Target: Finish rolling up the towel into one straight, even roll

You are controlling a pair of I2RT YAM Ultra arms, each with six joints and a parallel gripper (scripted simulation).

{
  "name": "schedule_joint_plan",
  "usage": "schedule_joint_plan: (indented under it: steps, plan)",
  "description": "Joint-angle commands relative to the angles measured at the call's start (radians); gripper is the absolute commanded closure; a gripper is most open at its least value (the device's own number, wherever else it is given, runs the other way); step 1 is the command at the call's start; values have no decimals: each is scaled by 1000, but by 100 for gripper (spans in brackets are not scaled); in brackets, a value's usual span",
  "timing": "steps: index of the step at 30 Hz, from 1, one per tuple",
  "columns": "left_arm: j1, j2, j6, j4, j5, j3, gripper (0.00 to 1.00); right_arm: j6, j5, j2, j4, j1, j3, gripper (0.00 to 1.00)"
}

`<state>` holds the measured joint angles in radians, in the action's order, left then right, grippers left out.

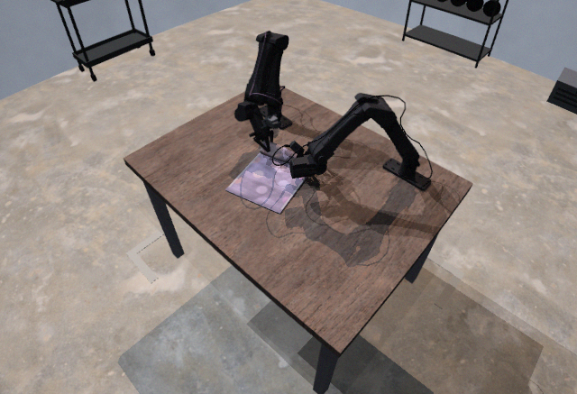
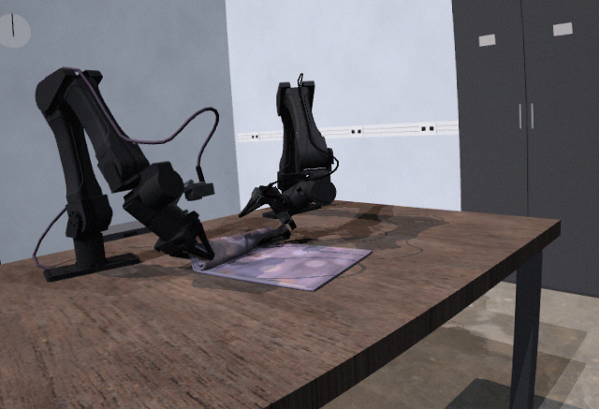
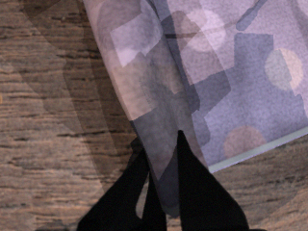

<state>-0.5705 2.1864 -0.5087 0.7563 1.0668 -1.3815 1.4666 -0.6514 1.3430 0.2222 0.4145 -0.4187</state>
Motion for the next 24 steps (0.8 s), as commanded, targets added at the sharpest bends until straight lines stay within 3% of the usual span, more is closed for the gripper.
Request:
schedule_joint_plan:
  steps: [1, 11, 18, 24]
  plan:
    - [13, -3, -21, 3, -68, -24, 15, -13, -10, 10, -5, 11, 2, 80]
    - [92, -24, -143, 176, -69, -79, 15, -19, -13, 60, 109, 9, -74, 80]
    - [154, -12, -261, 347, -78, -165, 15, -24, -20, 158, 293, 6, -205, 80]
    - [138, -56, -236, 285, -117, -128, 13, -27, -28, 278, 483, 2, -347, 80]
